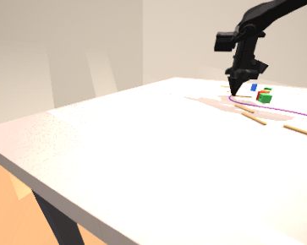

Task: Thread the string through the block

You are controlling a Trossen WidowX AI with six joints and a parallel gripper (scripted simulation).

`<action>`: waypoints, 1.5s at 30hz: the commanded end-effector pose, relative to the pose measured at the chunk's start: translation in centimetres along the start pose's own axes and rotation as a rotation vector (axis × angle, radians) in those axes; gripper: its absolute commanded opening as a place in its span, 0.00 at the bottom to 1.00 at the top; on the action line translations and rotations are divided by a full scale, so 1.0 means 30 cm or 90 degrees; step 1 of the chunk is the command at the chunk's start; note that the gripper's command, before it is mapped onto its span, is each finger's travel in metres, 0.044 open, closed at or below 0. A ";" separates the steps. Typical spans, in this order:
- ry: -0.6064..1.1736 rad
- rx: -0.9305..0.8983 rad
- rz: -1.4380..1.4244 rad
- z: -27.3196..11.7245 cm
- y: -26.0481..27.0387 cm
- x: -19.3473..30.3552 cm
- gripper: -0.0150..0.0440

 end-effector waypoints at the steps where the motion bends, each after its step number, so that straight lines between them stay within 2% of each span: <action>1: 0.003 0.002 -0.006 -0.002 -0.001 -0.020 0.25; 45: 0.002 0.002 -0.004 -0.001 0.019 -0.185 0.25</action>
Point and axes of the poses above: the point midway between the two fingers, 35 mm back from their tips, its own z axis out along the fingers, its own y axis across the jaws, x = y × z, the point moved 3 cm from there along -z, back along the fingers, and after that the axes turned 7 degrees about z, right-handed, at the moved point
